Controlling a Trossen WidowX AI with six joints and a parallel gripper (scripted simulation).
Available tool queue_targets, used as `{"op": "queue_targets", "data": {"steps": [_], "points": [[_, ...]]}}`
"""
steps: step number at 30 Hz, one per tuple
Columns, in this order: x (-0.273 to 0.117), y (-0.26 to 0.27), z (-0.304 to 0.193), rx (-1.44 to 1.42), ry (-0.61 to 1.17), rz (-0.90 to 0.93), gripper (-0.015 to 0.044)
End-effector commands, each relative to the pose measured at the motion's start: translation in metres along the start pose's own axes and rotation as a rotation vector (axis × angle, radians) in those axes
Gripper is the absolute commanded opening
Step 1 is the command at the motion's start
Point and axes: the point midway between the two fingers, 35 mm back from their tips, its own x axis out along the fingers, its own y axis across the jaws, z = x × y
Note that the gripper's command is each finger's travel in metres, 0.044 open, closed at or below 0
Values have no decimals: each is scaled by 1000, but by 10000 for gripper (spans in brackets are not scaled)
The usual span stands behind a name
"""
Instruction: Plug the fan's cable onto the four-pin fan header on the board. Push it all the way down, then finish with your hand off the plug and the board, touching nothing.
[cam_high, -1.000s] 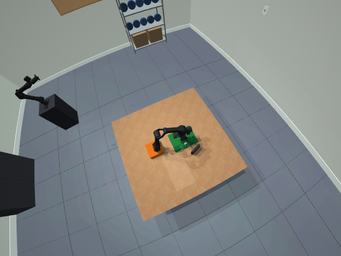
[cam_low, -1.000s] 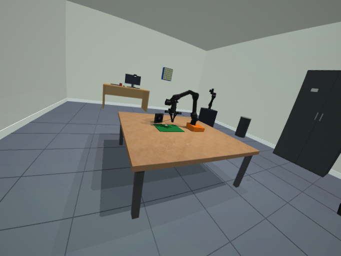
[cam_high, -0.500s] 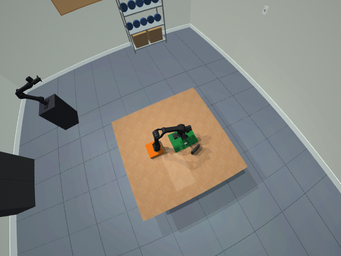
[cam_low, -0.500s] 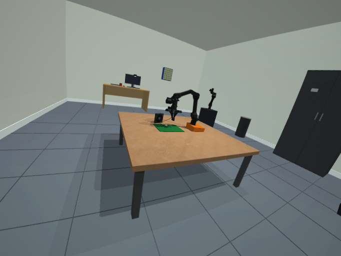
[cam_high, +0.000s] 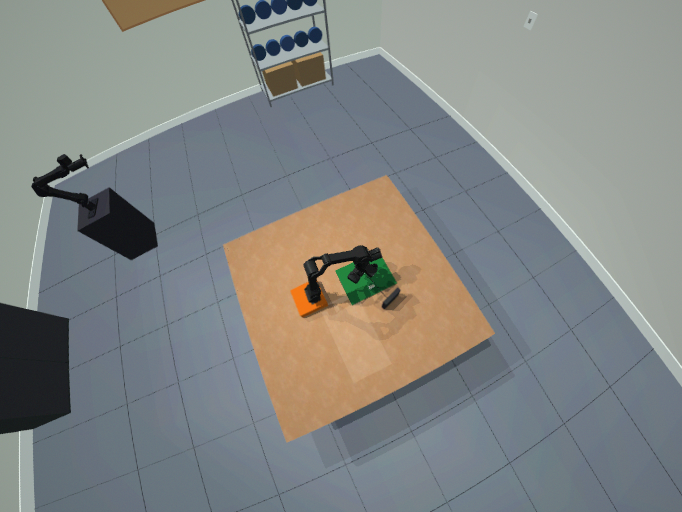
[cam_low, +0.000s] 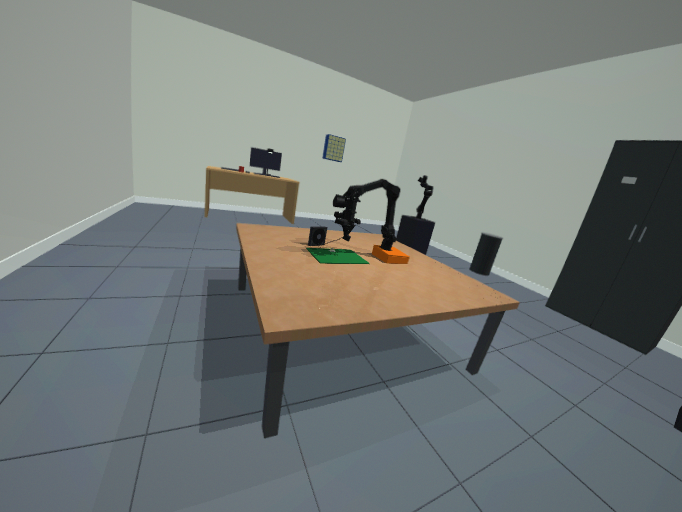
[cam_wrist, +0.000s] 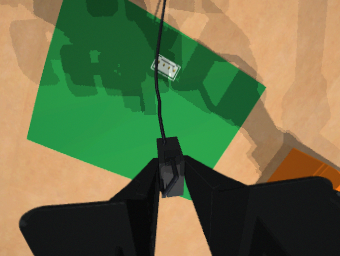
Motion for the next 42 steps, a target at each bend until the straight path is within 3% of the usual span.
{"op": "queue_targets", "data": {"steps": [1,11,42], "points": [[-1,-2,1,-80,-21,-17,0],[8,-3,1,-79,-84,-58,0],[41,-6,2,-73,-500,-204,0]]}}
